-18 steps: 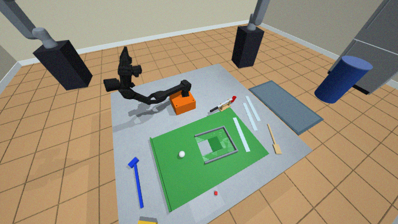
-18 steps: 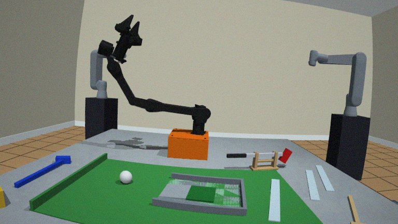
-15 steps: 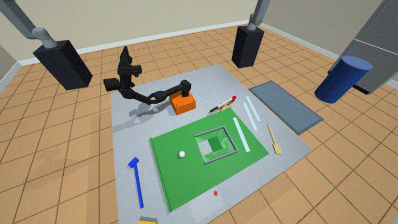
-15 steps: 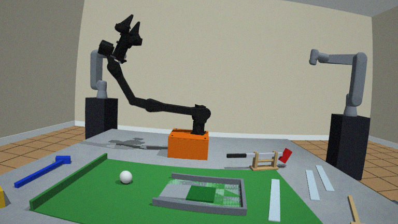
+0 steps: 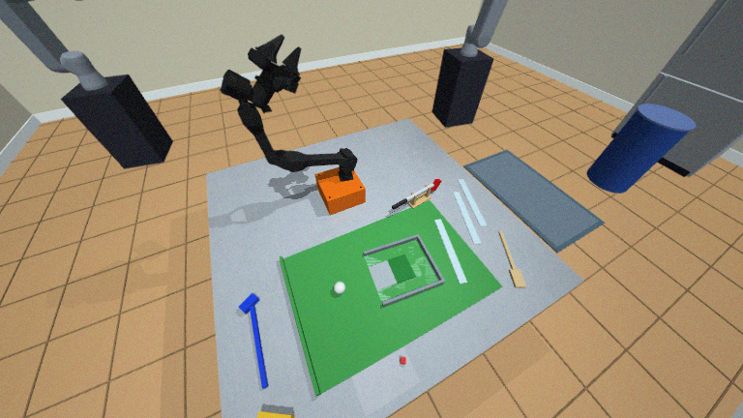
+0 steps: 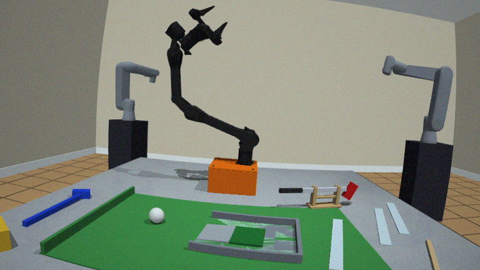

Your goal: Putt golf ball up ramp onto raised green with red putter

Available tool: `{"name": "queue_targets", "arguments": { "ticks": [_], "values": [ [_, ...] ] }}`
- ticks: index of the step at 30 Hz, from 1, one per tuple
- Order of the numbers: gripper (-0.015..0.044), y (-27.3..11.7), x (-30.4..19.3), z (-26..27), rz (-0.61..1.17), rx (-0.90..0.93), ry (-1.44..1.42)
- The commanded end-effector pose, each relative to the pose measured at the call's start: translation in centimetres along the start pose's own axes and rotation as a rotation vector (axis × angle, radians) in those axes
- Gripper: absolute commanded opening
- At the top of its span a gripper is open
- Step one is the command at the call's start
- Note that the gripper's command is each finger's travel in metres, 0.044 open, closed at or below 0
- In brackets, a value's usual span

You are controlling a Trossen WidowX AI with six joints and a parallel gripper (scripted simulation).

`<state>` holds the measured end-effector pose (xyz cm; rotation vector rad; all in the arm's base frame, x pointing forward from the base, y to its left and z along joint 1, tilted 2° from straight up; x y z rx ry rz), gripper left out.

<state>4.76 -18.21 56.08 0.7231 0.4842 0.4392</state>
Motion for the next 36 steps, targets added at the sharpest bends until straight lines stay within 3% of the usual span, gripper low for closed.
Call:
{"name": "queue_targets", "arguments": {
  "ticks": [1,11,19,27,36],
  "values": [
    [0.0440,4.4,0.6,-3.1,-0.070,-0.101,-0.213],
    [0.0440,13.5,4.9,-11.9,-0.196,-0.422,-0.828],
    [0.0440,17.9,12.5,-19.1,-0.205,-0.785,-1.227],
    [0.0440,18.0,20.4,-24.4,-0.214,-1.103,-1.325],
    [0.0440,15.1,30.0,-29.6,0.015,-1.518,-1.537]
  ]
}}
Point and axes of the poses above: the point midway between the two fingers, 35 mm back from their tips, its own y axis out along the fingers, its own z axis across the jaws, x = y × z, the point moved 4 cm from there along -y, back along the fingers, and after that the axes turned 9 degrees about -y, right-handed, at the moved point
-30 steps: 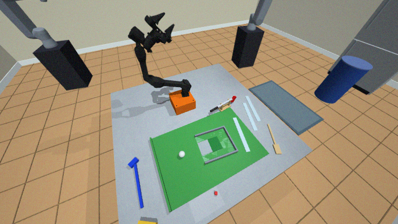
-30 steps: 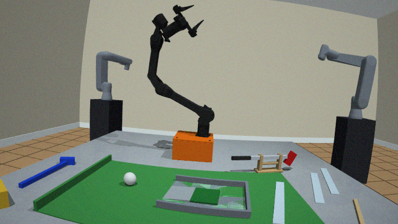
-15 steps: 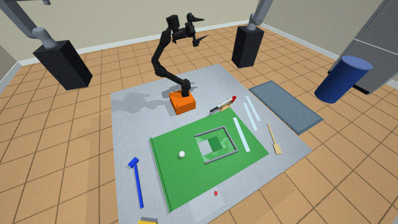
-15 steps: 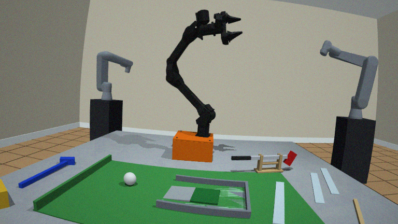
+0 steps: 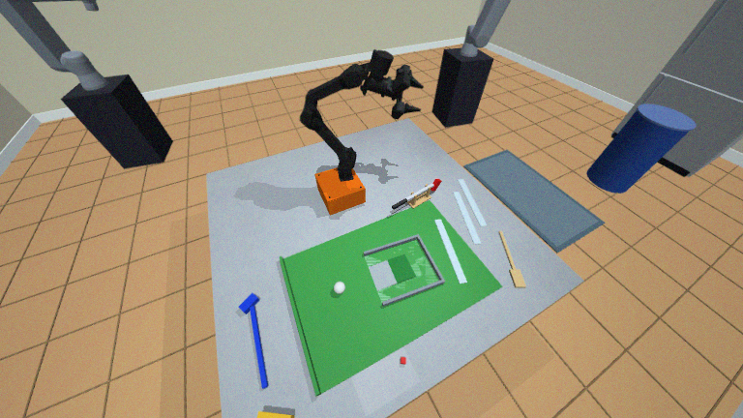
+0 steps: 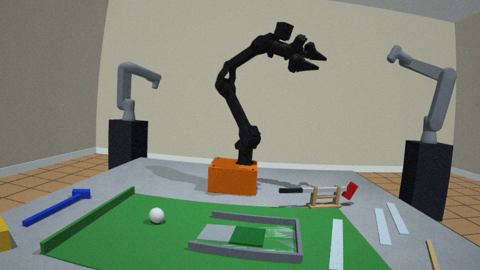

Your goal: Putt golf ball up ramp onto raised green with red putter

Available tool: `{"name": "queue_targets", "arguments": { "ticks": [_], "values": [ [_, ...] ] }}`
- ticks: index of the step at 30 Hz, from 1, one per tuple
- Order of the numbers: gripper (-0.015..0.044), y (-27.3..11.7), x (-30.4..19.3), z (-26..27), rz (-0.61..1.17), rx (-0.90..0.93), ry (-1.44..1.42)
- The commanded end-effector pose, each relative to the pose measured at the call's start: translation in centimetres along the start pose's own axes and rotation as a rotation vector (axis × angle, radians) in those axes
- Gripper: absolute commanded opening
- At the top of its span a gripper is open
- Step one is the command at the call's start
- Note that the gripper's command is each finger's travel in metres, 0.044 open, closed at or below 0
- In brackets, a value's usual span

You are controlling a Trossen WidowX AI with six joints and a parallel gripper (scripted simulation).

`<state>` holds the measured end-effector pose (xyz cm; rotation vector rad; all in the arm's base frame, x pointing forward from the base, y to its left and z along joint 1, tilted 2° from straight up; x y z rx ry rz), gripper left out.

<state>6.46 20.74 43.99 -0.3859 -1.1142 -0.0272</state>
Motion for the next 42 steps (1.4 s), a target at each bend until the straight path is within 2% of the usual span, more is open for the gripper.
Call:
{"name": "queue_targets", "arguments": {
  "ticks": [1,8,15,21,28,31,42],
  "values": [
    [0.0440,5.0,-2.6,-4.1,0.155,-0.102,-0.204],
    [0.0440,9.4,-6.7,-10.1,0.378,-0.164,-0.461],
    [0.0440,11.8,-11.6,-16.3,0.612,-0.136,-0.670],
    [0.0440,12.3,-16.5,-21.2,0.802,-0.037,-0.815],
    [0.0440,11.3,-22.8,-25.8,0.980,0.164,-0.942],
    [0.0440,10.8,-24.9,-26.9,1.023,0.250,-0.975],
    [0.0440,11.5,-25.7,-27.2,1.024,0.254,-0.976]
  ]
}}
Point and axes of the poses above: the point midway between the two fingers, 35 mm back from their tips, its own y axis out along the fingers, its own z axis across the jaws, x = y × z, the point moved 4 cm from there along -y, back along the fingers, and after that the axes turned 9 degrees about -y, right-handed, at the moved point
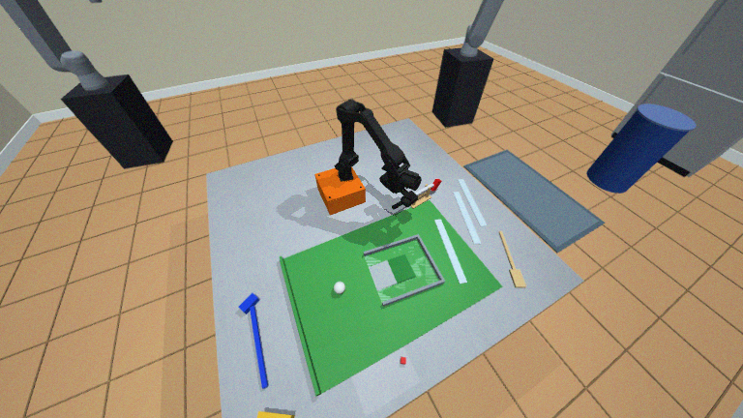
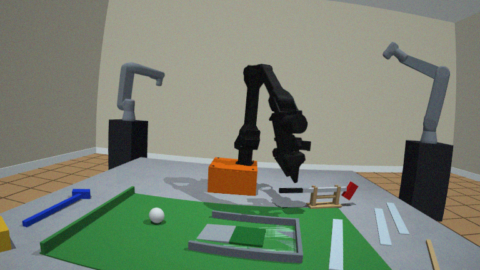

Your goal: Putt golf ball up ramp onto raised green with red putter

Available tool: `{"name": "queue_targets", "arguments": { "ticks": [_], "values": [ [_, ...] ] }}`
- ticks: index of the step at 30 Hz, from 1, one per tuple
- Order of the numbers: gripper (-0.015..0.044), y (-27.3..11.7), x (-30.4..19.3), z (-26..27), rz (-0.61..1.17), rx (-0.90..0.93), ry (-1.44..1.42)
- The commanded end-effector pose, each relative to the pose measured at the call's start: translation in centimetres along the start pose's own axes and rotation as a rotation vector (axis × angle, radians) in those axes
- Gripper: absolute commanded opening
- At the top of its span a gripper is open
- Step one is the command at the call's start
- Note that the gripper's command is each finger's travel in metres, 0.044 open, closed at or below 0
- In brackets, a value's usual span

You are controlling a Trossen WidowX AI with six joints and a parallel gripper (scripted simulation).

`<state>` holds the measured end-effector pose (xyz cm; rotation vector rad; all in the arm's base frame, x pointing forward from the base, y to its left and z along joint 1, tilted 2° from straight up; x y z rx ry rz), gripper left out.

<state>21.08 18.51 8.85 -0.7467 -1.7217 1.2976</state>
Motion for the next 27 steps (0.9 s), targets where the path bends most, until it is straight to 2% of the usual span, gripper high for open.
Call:
{"name": "queue_targets", "arguments": {
  "ticks": [1,9,14,27],
  "values": [
    [0.0440,1.5,-0.4,0.2,-0.001,0.016,-0.005],
    [0.0440,2.6,-0.6,0.3,-0.001,0.016,-0.005],
    [0.0440,4.6,-1.1,0.4,-0.001,0.016,-0.005],
    [0.0440,5.6,-1.4,0.4,-0.001,0.016,-0.005]
  ]
}}
Point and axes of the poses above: the point midway between the two fingers, 35 mm back from their tips, its own y axis out along the fingers, its own z axis across the jaws, x = y × z, the point moved 4 cm from there along -y, back along the fingers, and after that the axes turned 9 degrees about -y, right-handed, at the moved point
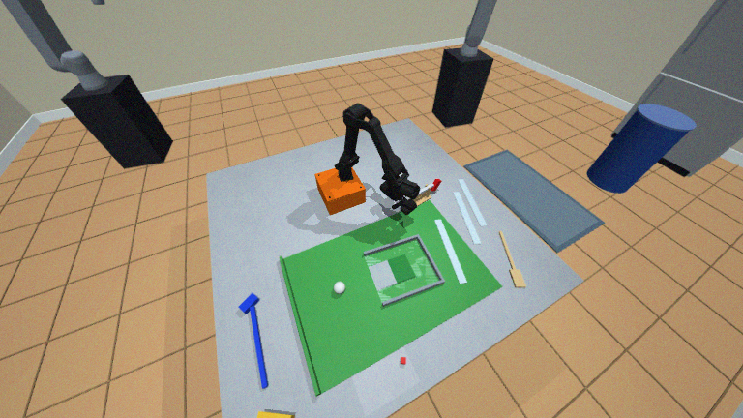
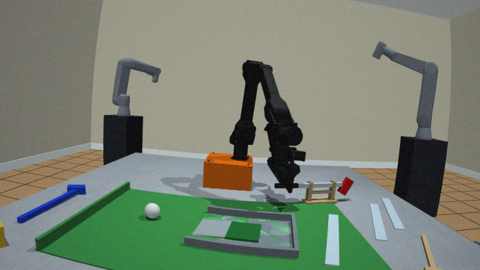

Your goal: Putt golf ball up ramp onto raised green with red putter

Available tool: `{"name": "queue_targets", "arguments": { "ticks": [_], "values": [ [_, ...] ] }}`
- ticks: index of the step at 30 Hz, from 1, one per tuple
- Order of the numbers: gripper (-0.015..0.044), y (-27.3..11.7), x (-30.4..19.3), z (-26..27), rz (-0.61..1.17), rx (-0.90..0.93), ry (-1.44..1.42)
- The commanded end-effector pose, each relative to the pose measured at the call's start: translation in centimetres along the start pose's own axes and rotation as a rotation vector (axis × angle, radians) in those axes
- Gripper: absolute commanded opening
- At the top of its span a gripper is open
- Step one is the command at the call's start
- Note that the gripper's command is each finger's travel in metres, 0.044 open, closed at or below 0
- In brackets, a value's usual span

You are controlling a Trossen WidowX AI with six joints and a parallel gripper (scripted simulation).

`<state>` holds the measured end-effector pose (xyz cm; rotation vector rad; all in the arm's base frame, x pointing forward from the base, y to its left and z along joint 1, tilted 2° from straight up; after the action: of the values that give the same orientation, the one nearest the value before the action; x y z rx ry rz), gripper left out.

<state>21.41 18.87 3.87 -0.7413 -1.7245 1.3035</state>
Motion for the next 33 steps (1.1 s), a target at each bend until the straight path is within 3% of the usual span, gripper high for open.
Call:
{"name": "queue_targets", "arguments": {
  "ticks": [1,16,31,33],
  "values": [
    [0.0440,0.9,-0.2,0.3,-0.001,0.013,0.001],
    [0.0440,2.2,-0.6,0.4,-0.001,0.013,0.001],
    [0.0046,1.9,-0.5,0.2,0.001,0.005,0.001],
    [0.0033,1.9,-0.5,0.2,0.001,0.005,0.001]
  ]
}}
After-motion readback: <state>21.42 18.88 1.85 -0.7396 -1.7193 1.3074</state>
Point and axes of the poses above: the point midway between the two fingers, 35 mm back from their tips, its own y axis out along the fingers, its own z axis across the jaws, x = y × z, the point moved 4 cm from there along -y, back along the fingers, and after that the axes turned 9 degrees about -y, right-handed, at the moved point
